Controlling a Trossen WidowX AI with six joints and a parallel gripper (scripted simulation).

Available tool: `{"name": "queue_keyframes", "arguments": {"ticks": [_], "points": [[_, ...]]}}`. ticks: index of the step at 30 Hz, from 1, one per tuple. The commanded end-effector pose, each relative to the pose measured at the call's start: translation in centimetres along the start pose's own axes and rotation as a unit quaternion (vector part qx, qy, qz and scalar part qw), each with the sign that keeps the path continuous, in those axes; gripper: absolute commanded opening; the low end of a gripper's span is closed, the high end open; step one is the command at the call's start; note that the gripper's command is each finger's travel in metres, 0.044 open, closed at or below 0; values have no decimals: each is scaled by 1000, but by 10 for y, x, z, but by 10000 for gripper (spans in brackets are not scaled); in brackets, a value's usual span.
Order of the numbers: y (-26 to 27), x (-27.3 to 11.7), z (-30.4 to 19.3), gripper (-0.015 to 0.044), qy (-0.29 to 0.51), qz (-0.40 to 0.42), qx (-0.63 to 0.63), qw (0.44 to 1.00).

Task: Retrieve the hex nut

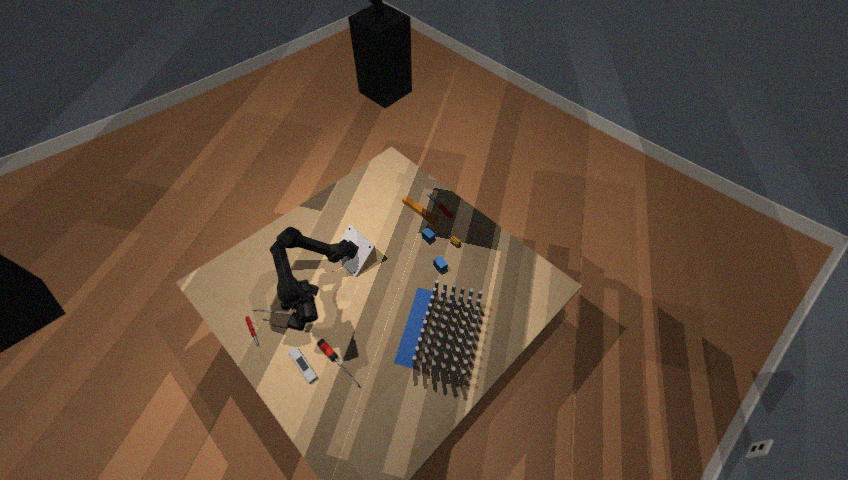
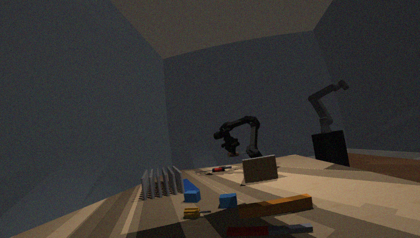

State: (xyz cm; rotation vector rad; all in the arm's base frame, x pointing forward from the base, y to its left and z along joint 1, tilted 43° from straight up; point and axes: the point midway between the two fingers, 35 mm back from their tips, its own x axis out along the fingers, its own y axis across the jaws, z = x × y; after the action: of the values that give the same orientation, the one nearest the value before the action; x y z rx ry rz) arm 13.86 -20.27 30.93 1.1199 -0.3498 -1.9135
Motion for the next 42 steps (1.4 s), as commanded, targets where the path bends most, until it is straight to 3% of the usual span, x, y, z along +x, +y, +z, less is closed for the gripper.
{"name": "queue_keyframes", "arguments": {"ticks": [1,15,42], "points": [[3,1,15,0,-23,5,75,997],[6,4,55,0,-85,25,285,954],[7,16,50,0,-85,22,289,953]]}}
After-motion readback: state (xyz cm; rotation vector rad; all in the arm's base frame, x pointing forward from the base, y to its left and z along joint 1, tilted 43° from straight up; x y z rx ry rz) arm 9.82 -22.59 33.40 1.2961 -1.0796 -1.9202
